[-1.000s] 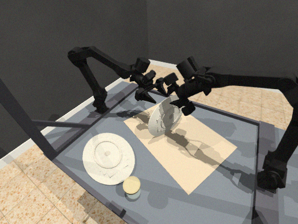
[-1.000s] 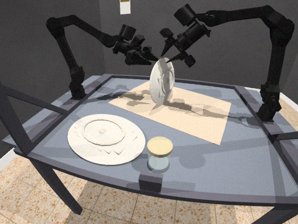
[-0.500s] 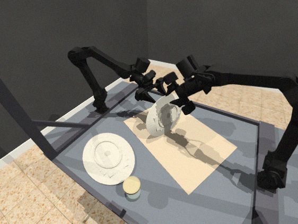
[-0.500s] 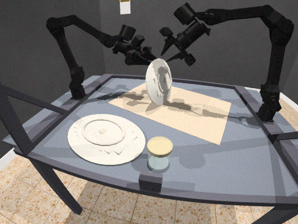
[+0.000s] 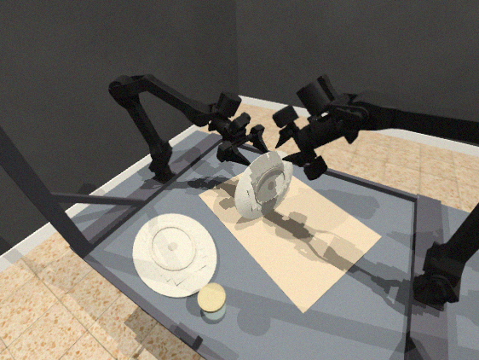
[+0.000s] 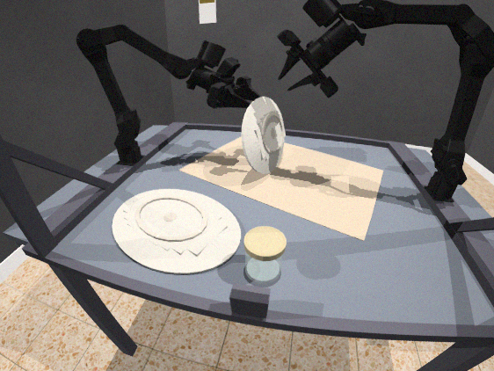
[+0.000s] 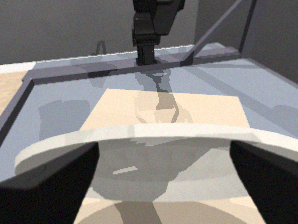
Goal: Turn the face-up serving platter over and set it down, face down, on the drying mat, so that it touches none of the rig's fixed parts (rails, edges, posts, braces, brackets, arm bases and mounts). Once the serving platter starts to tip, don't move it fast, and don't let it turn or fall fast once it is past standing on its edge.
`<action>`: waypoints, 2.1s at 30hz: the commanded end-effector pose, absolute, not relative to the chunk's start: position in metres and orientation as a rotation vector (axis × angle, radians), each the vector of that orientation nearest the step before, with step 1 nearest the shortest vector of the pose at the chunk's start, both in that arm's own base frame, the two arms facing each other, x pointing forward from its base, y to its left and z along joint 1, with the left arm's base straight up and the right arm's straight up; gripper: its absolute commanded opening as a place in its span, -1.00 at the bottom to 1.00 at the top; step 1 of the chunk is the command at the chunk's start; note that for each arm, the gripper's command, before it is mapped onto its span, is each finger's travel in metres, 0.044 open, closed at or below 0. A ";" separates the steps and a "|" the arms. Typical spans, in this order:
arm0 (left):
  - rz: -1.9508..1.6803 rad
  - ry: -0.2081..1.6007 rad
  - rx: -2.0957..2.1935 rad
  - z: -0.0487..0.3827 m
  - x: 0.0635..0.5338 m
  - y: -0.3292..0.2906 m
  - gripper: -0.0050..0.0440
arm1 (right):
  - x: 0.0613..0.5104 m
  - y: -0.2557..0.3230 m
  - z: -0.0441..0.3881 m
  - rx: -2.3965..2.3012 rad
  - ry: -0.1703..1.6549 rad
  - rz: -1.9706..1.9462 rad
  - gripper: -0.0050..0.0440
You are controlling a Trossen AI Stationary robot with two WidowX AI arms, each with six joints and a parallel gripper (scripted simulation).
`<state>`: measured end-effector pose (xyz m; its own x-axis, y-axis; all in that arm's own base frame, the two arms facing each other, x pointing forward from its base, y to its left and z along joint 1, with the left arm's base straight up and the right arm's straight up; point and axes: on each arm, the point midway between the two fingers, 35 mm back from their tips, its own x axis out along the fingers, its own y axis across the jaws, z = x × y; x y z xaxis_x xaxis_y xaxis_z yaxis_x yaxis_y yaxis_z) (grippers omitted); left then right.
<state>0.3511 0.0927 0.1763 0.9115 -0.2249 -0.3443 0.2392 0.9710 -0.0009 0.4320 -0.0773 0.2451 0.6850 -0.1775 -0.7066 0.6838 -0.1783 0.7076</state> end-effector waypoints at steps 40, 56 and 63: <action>-0.247 0.312 0.074 0.162 0.300 0.104 0.84 | 0.400 -0.068 0.295 1.583 0.391 -0.773 -0.14; -0.249 0.318 0.072 0.137 0.283 0.109 0.84 | 0.400 -0.068 0.295 1.583 0.391 -0.773 -0.14; -0.255 0.321 0.071 0.122 0.275 0.110 0.84 | 0.400 -0.068 0.295 1.583 0.391 -0.773 -0.14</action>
